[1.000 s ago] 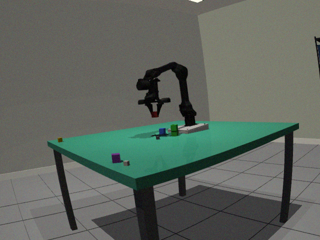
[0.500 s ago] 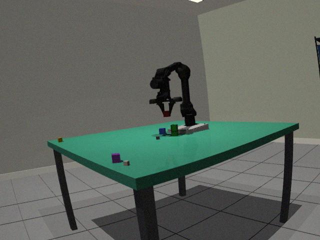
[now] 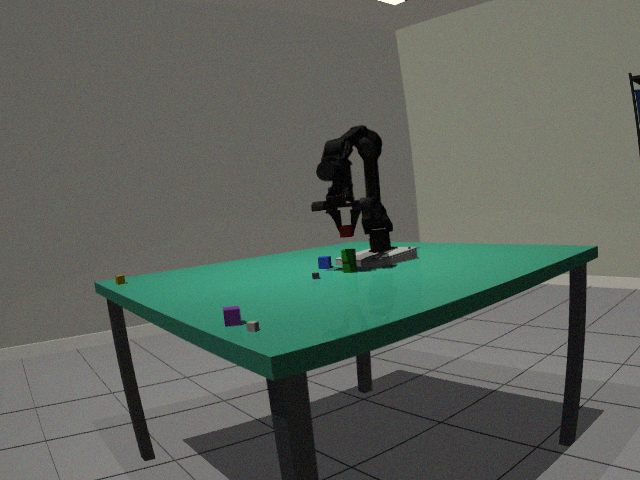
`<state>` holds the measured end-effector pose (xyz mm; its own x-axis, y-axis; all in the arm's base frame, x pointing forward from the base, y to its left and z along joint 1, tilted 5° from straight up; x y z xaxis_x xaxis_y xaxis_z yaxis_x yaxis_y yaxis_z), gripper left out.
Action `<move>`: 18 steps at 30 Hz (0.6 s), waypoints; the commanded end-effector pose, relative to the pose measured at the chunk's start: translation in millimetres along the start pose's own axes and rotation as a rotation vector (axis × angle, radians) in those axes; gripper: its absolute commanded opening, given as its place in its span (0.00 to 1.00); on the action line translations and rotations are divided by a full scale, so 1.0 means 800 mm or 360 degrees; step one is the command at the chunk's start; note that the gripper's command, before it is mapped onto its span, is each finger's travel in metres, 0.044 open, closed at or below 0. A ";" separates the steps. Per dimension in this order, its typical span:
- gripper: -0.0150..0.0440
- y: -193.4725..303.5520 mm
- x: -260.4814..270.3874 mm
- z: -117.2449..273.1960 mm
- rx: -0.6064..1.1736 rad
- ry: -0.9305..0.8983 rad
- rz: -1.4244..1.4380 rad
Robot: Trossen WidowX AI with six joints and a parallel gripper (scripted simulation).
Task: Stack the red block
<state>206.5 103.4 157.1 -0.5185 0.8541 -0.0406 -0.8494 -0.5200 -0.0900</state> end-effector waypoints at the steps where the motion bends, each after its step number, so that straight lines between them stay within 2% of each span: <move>1: 0.25 0.003 -0.001 -0.010 -0.0001 0.0007 -0.0003; 12: 0.25 0.003 -0.002 -0.047 -0.0001 0.0007 -0.0003; 18: 0.25 0.004 -0.002 -0.047 -0.0001 0.0007 -0.0003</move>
Point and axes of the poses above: the point midway between the two fingers, 35 mm back from their tips, its own z axis back along the fingers, its own x axis across the jaws, y = z × x, the point moved 2 cm from there along z, back along the fingers, and after that the axes turned 5 degrees about -z, right-handed, at the moved point
